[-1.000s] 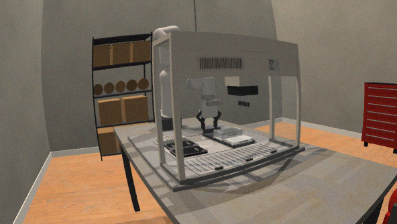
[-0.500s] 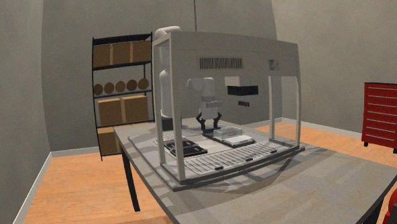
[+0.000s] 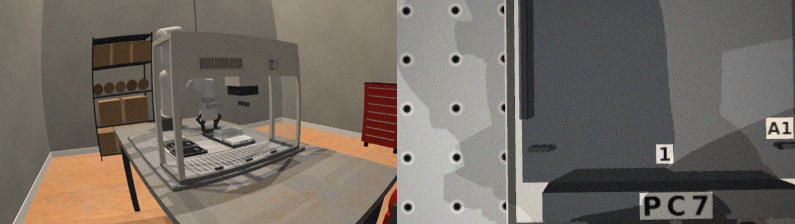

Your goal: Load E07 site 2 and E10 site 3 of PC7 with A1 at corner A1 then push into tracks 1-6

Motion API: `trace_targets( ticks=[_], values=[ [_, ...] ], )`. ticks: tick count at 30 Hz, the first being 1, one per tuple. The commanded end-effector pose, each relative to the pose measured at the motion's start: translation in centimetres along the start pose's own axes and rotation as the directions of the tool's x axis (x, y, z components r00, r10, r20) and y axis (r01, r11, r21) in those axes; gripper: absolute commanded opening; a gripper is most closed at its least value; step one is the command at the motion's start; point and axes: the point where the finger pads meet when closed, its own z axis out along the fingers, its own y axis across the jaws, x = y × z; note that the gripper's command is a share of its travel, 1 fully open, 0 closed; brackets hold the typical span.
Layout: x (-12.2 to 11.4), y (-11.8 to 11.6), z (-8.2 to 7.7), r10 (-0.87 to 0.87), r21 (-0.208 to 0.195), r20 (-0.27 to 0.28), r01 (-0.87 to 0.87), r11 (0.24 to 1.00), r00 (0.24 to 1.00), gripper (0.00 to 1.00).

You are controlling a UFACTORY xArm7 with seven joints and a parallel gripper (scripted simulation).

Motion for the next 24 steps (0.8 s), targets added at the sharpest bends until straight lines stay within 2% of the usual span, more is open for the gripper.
trace_targets(
  ticks=[1,24],
  values=[
    [0.1,-0.1,0.0,0.000,0.002,-0.002,0.000,1.000,1.000,0.82],
    [1.7,-0.1,0.0,0.000,0.002,-0.003,0.000,1.000,1.000,0.82]
  ],
)
